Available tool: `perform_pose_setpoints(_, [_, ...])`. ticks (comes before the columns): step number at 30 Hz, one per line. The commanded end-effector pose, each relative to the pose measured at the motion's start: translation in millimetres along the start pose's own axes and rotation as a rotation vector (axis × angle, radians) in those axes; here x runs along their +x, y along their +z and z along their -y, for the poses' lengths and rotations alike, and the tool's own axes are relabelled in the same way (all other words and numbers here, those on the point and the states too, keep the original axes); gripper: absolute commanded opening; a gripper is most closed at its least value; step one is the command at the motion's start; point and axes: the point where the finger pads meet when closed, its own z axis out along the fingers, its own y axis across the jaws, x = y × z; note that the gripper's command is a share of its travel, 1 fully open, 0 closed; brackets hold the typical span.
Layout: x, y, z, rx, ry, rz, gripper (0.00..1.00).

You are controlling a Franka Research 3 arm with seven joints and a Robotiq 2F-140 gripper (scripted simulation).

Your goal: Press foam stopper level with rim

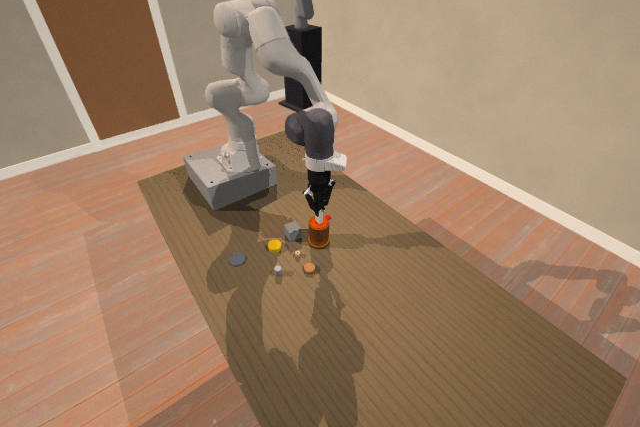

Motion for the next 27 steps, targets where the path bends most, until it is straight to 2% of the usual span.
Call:
perform_pose_setpoints(1, [-0.3, 1.7, -0.4, -0.002, 0.004, -0.001, 0.00])
perform_pose_setpoints(27, [-3.9, 11.4, -0.1, -0.002, 0.004, -0.001, 0.00])
